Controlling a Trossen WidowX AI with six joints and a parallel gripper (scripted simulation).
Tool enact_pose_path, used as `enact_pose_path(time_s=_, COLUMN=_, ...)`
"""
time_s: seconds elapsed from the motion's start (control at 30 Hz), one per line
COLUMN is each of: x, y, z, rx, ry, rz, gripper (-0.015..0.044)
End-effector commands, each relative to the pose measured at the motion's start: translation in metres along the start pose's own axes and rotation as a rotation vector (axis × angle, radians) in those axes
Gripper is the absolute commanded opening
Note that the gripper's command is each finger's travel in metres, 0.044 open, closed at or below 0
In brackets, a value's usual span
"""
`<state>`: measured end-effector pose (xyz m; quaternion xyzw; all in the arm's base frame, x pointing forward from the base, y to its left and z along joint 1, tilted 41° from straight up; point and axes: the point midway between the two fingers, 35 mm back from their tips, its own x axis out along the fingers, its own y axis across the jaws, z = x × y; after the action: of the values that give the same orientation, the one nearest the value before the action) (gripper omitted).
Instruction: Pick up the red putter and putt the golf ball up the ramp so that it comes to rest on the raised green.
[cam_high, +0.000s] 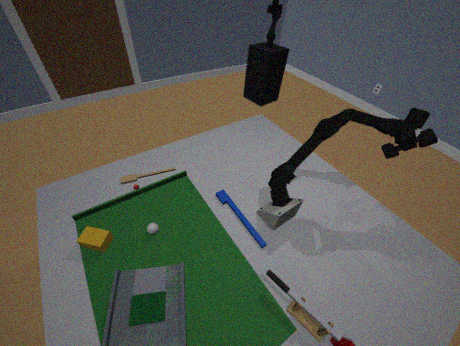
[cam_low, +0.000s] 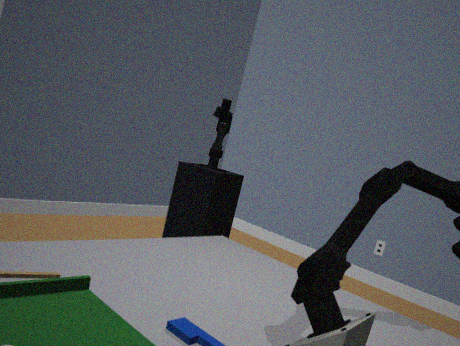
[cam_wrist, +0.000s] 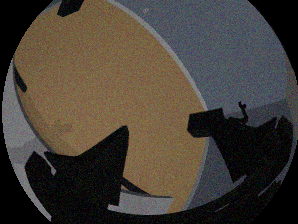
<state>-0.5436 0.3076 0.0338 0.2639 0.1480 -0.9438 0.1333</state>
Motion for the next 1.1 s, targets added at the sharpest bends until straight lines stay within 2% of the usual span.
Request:
enact_pose_path(time_s=0.0, x=-0.002, y=-0.001, z=-0.002, rx=0.004, ry=0.004, rz=-0.004, gripper=0.0426)
enact_pose_path(time_s=0.03, x=-0.007, y=-0.006, z=-0.009, rx=0.017, ry=0.017, rz=-0.015, gripper=0.044)
enact_pose_path(time_s=0.3, x=-0.082, y=-0.05, z=-0.102, rx=0.202, ry=0.19, rz=-0.159, gripper=0.044)
enact_pose_path(time_s=0.57, x=-0.184, y=-0.065, z=-0.208, rx=0.44, ry=0.386, rz=-0.304, gripper=0.044)
enact_pose_path(time_s=0.8, x=-0.277, y=-0.044, z=-0.291, rx=0.662, ry=0.547, rz=-0.406, gripper=0.044)
enact_pose_path(time_s=1.07, x=-0.381, y=0.017, z=-0.368, rx=0.941, ry=0.718, rz=-0.489, gripper=0.044)
